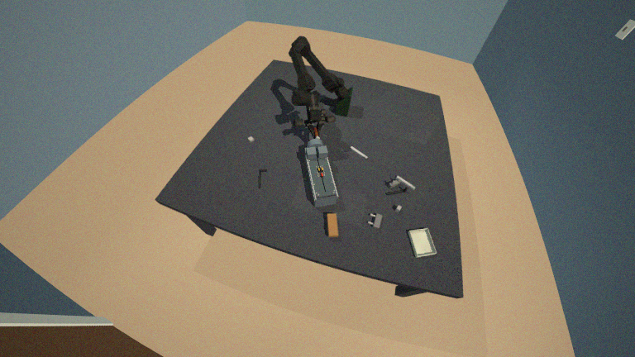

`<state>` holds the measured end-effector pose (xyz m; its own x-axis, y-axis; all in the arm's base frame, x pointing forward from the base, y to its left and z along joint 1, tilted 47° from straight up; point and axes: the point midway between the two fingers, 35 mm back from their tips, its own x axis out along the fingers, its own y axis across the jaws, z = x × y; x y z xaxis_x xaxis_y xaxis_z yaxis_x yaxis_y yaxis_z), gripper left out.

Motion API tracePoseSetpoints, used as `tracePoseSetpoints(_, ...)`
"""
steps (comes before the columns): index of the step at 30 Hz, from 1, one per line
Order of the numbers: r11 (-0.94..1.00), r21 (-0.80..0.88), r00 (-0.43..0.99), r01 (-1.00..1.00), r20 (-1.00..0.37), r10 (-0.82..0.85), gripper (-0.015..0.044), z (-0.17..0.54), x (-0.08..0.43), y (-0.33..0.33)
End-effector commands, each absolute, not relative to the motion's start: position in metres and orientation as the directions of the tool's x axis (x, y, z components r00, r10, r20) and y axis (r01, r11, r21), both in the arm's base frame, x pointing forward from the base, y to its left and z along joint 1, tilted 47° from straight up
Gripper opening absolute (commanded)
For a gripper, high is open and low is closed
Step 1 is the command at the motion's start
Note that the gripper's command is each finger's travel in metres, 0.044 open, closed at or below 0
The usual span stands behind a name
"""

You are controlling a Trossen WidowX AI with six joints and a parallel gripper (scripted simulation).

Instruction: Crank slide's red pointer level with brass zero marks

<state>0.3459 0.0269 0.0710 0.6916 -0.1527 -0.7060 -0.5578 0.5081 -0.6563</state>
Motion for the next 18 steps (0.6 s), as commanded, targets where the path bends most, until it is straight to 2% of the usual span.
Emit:
tracePoseSetpoints(1,0.510,-0.670,0.708,-0.539,-0.689,-0.155,0.0000,0.0795,0.3494,0.0256)
tracePoseSetpoints(18,0.510,-0.670,0.708,-0.539,-0.689,-0.155,0.0000,0.0808,0.3503,0.0248)
